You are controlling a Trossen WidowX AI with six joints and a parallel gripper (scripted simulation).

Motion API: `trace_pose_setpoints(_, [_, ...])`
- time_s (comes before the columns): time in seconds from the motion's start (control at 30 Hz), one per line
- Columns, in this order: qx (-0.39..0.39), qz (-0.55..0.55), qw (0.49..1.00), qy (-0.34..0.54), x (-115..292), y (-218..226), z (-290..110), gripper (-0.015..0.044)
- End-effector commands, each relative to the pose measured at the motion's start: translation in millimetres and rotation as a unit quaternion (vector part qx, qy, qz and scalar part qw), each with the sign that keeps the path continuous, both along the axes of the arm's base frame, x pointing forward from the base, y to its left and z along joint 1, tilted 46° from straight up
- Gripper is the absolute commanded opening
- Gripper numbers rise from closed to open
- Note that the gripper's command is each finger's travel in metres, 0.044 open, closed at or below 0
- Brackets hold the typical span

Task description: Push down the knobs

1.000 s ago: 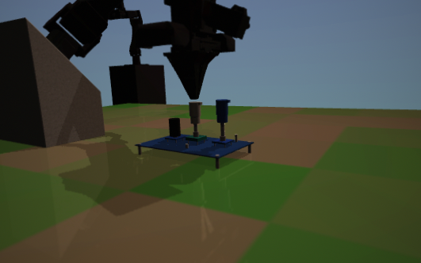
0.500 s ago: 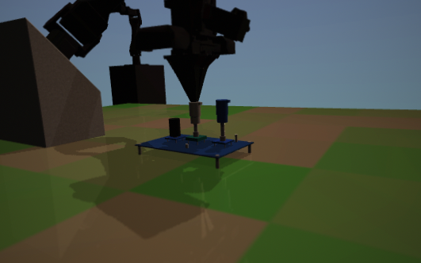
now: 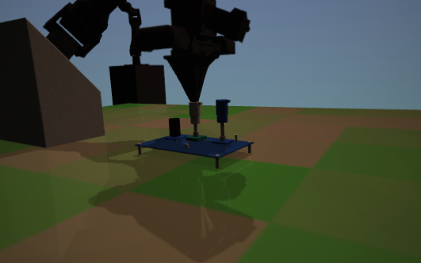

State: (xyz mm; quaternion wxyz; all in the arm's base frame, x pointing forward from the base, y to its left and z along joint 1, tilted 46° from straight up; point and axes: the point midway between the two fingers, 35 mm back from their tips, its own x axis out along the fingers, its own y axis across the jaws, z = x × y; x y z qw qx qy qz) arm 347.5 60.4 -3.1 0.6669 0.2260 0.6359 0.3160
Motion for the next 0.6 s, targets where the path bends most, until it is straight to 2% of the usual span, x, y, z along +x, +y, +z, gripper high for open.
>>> trace_pose_setpoints(0.0, [0.002, -0.002, 1.000, 0.001, 0.0, 0.2, 0.3, 0.0000])
trace_pose_setpoints(0.57, [0.002, -0.002, 1.000, 0.001, 0.0, 3.9, -3.4, 0.0000])
